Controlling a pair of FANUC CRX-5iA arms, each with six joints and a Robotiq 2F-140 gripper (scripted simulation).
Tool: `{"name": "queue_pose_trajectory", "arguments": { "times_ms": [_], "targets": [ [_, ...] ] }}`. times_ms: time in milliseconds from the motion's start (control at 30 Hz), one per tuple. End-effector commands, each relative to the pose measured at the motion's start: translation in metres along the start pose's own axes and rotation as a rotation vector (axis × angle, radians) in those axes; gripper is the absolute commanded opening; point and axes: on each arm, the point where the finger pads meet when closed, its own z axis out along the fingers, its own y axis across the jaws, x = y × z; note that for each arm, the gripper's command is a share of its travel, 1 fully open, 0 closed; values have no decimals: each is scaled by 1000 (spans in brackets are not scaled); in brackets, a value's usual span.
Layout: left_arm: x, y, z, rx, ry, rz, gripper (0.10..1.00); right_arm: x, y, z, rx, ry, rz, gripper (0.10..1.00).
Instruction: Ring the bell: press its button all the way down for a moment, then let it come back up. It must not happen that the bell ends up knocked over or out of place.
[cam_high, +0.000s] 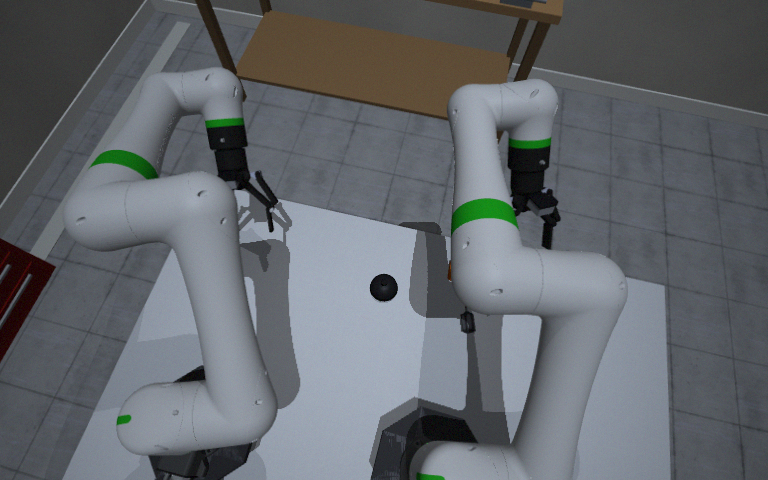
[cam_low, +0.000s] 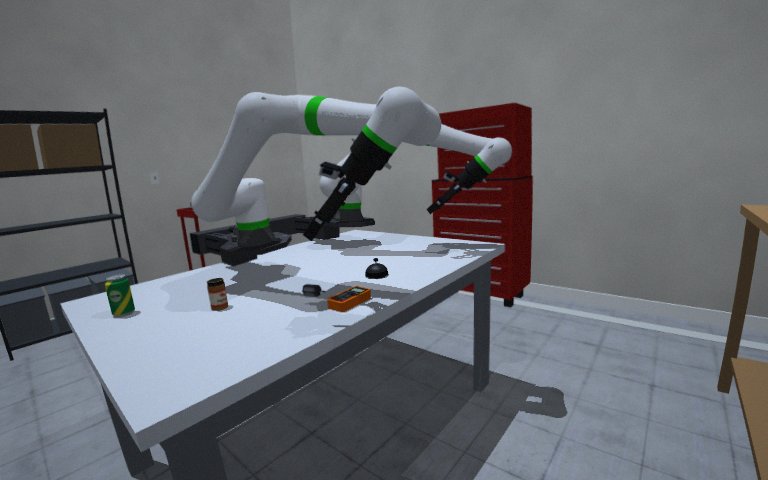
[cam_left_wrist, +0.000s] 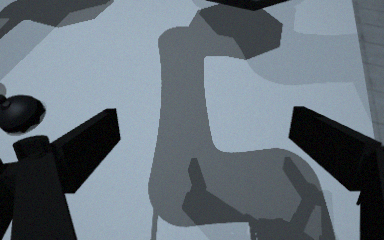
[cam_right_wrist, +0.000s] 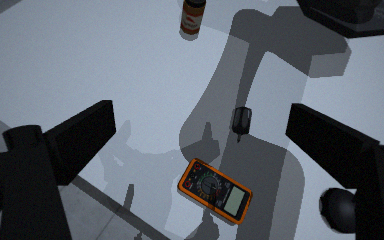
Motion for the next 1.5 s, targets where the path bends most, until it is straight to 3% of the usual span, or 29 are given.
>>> {"name": "queue_pose_trajectory", "arguments": {
  "times_ms": [0, 1100, 1467],
  "targets": [
    [1, 0, -1, 1, -2, 0, 1000, 1, 0, -1, 1, -1, 1, 1000],
    [1, 0, -1, 1, -2, 0, 1000, 6, -5, 1, -7, -10, -12, 1000],
    [1, 0, -1, 1, -2, 0, 1000, 24, -22, 8, -32, -40, -57, 1000]
  ]
}}
